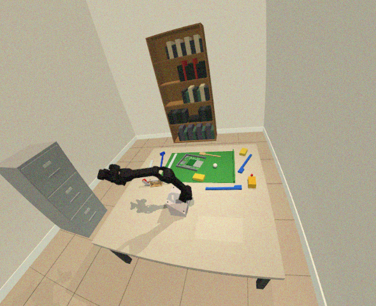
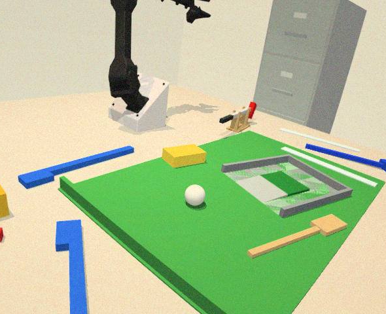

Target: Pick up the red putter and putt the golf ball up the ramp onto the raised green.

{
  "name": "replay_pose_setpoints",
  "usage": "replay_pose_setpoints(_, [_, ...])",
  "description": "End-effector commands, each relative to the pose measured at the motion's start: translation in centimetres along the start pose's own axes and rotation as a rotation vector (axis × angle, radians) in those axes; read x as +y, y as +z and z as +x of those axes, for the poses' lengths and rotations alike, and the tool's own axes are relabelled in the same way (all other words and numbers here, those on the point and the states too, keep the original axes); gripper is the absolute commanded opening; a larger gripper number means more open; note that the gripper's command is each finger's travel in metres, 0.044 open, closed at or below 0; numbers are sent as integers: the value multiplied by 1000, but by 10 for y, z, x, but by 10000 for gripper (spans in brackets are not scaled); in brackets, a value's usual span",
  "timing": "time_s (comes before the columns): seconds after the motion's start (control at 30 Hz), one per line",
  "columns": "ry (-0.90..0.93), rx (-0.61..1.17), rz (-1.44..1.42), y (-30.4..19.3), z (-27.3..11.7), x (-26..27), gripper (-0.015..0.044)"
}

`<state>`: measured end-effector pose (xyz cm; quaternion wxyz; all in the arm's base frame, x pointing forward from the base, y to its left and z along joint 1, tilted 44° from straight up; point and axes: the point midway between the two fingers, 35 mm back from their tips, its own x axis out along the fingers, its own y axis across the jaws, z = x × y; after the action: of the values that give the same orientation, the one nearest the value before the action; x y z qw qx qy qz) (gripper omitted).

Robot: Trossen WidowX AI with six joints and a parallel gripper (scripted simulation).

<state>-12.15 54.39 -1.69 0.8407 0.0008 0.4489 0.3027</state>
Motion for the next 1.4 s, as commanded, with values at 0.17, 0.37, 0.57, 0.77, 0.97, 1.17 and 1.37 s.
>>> replay_pose_setpoints(0.17, [-152,48,-225,45,39,-59,440])
replay_pose_setpoints(0.37, [-315,189,-492,91,74,-144,440])
replay_pose_setpoints(0.57, [-416,427,-748,125,89,-244,440])
replay_pose_setpoints(0.77, [-414,683,-934,139,85,-330,440])
replay_pose_setpoints(0.97, [-304,957,-1085,138,64,-412,440])
replay_pose_setpoints(1.17, [-79,1196,-1190,123,31,-481,440])
replay_pose_setpoints(1.37, [-27,1233,-1205,119,19,-494,440])
